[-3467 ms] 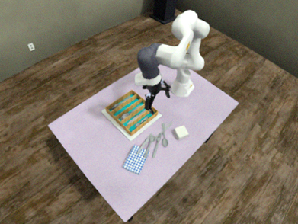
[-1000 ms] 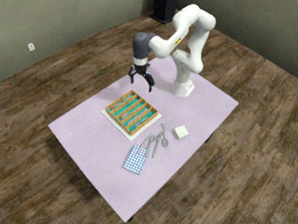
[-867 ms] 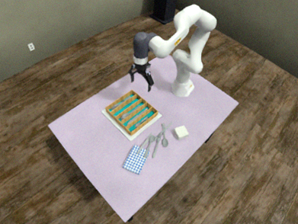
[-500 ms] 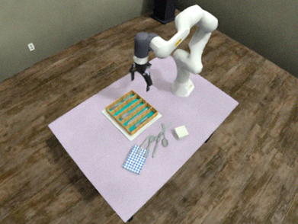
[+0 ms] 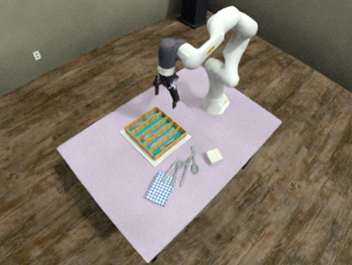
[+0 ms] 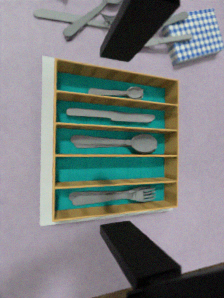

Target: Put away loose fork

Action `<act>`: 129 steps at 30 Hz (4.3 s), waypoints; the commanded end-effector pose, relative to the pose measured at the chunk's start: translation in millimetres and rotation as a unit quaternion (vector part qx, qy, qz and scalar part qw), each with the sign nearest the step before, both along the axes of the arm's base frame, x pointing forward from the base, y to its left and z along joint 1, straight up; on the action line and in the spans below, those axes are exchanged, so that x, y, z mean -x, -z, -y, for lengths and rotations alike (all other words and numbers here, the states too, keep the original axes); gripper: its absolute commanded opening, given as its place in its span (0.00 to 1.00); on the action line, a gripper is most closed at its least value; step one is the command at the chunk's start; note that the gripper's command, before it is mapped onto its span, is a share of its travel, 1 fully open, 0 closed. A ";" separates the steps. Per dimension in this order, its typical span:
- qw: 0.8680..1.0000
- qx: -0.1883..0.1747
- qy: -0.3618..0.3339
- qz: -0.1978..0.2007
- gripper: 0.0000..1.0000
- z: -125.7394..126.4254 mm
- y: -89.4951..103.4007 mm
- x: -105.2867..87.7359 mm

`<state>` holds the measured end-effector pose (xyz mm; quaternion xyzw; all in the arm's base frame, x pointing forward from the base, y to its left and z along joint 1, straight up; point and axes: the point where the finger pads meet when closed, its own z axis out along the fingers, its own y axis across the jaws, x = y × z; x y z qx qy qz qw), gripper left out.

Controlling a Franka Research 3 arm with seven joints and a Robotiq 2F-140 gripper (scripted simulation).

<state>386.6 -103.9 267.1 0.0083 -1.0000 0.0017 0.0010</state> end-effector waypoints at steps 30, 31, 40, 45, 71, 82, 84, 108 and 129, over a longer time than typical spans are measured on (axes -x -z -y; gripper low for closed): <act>1.000 -0.001 0.007 0.002 1.00 -0.7 0.1 -0.8; 1.000 -0.001 0.007 0.002 1.00 -0.7 0.1 -0.8; 1.000 -0.001 0.007 0.002 1.00 -0.7 0.1 -0.8; 1.000 -0.001 0.007 0.002 1.00 -0.7 0.1 -0.8; 0.989 0.005 -0.150 -0.002 1.00 -18.8 2.2 -28.1; 0.968 0.007 -0.250 -0.005 1.00 -32.3 4.4 -45.4; 0.963 0.007 -0.268 -0.005 1.00 -34.9 4.9 -48.6; 0.883 0.010 -0.469 -0.010 1.00 -69.2 12.3 -84.1; 0.787 0.010 -0.617 -0.013 1.00 -101.8 20.5 -110.7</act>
